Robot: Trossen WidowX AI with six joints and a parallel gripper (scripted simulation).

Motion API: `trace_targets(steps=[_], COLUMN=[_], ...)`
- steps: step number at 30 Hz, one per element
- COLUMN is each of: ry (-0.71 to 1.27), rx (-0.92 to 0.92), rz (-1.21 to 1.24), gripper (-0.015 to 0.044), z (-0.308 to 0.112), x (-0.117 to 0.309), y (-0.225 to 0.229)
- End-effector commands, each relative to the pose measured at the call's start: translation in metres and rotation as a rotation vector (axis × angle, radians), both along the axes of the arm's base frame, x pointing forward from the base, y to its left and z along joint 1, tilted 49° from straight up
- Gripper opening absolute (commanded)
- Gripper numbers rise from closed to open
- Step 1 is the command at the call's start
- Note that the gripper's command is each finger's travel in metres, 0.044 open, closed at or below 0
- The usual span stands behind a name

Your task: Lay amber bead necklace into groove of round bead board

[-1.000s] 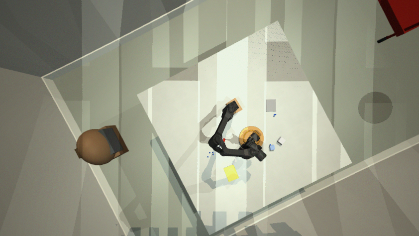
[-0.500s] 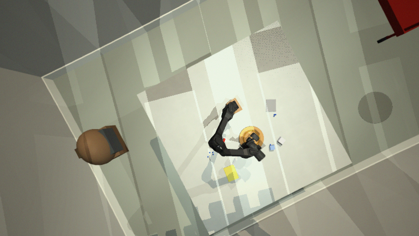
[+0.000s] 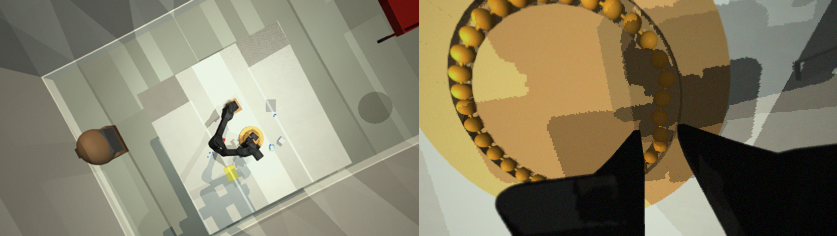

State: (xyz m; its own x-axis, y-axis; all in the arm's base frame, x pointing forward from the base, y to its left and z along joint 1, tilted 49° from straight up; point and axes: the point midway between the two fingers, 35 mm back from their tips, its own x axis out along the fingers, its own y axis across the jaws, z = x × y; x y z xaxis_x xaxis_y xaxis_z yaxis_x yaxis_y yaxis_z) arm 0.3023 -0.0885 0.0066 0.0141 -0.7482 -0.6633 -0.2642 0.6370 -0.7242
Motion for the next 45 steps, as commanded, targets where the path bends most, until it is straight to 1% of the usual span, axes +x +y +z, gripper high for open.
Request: trace_targets(steps=[1,3,4,33,45], ry=[-0.001,-0.001,-0.001,-0.001,0.002], rx=[0.000,0.000,0.000,0.000,-0.006], rz=[0.000,0.000,0.000,0.000,0.003], gripper=[0.0067,0.0015,0.0000,0.0000,0.0000], z=[0.0004,0.0004,0.0004,0.0004,0.0085], x=[0.0002,0.0002,0.0002,0.0002,0.0014], y=[0.0003,0.0003,0.0003,0.0003,0.0007])
